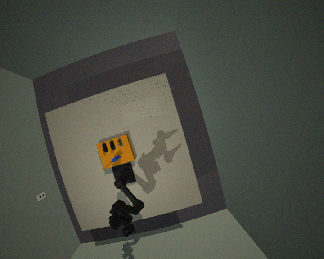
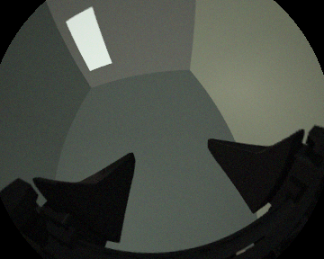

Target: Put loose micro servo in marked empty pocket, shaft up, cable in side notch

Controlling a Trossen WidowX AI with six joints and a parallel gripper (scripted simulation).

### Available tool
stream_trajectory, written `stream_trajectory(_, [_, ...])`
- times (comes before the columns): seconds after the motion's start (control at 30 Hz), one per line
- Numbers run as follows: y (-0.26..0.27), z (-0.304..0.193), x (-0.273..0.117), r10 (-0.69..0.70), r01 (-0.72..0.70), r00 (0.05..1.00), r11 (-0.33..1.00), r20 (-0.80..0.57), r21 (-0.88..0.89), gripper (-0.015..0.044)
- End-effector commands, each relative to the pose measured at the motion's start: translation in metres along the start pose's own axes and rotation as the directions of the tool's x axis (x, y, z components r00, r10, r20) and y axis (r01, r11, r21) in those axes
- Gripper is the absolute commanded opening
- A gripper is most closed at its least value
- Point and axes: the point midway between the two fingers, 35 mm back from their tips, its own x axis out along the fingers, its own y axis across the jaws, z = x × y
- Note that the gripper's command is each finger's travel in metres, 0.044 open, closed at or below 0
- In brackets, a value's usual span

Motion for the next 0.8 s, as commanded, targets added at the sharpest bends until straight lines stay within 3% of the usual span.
stream_trajectory(0.0, [0.001,0.001,0.0,0.003,-0.003,1.0,1.0,0.003,-0.003,0.0426])
stream_trajectory(0.37, [0.06,0.054,-0.005,0.171,-0.139,0.97,0.973,0.171,-0.184,0.044])
stream_trajectory(0.77, [0.147,0.095,-0.031,0.422,-0.287,0.862,0.863,0.28,-0.416,0.044])
